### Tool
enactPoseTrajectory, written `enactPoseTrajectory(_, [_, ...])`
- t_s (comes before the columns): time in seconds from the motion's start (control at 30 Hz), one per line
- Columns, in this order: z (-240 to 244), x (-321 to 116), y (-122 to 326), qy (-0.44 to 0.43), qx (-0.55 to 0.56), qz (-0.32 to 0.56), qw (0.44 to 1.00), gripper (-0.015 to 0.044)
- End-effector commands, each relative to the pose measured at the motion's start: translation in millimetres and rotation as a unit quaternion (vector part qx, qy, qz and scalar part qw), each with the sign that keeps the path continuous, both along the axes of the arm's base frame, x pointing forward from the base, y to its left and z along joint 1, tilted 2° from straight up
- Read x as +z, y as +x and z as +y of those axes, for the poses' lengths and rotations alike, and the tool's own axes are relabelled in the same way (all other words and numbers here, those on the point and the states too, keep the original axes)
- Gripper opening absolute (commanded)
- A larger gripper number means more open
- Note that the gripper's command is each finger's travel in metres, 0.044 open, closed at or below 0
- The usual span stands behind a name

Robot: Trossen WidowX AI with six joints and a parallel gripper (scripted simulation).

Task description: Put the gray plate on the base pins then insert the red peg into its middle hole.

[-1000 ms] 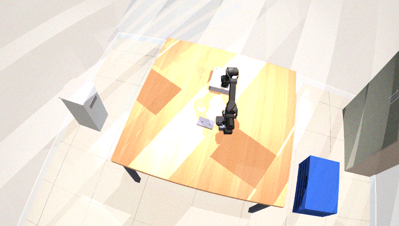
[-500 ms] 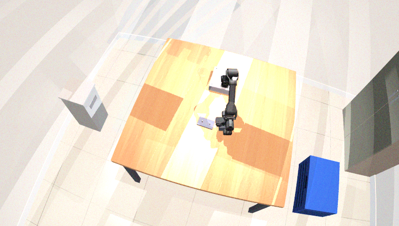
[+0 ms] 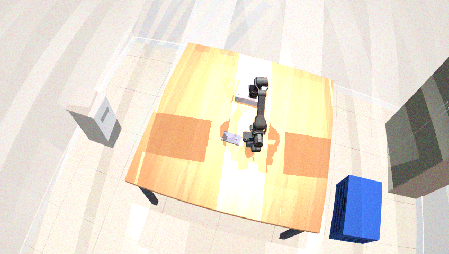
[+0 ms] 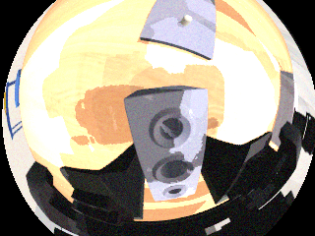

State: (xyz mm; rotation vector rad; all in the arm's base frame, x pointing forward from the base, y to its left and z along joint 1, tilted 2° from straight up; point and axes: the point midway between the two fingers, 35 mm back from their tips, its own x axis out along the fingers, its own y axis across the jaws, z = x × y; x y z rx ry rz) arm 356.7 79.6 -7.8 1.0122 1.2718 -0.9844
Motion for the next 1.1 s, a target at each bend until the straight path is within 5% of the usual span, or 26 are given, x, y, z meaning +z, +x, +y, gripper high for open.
enactPoseTrajectory(0.0, [0, -1, 0, 0.002, -0.002, 0.001, 1.0, 0.0078])
enactPoseTrajectory(0.17, [1, 1, 0, 0.002, -0.002, 0.001, 1.0, 0.0])
enactPoseTrajectory(1.07, [10, 84, -1, 0.003, -0.001, 0.0, 1.0, 0.0])
